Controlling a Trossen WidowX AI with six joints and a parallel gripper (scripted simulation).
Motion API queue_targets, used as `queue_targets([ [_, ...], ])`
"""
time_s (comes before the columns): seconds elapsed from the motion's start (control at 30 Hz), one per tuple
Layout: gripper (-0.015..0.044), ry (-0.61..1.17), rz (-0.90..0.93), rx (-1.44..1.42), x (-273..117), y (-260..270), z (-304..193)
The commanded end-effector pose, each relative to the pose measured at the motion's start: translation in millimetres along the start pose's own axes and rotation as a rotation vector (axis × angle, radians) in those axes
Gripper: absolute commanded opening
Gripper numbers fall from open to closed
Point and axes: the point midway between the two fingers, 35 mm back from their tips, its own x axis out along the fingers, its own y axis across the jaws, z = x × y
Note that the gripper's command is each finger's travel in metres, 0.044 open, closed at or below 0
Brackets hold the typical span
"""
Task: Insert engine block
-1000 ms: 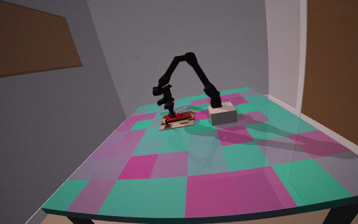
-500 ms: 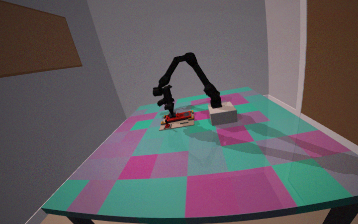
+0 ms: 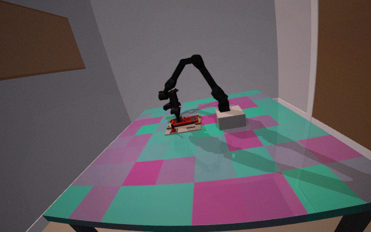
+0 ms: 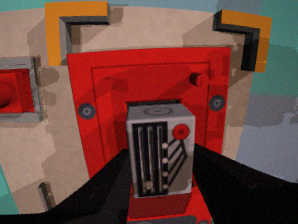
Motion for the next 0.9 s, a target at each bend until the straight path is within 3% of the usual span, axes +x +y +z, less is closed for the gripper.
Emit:
queue_targets([
  [0.0,0.0158,0.000,-0.003,0.000,1.2,-0.4,0.0],
  [0.87,0.0158,0.000,-0.003,-0.004,8.0,-0.4,0.0],
])
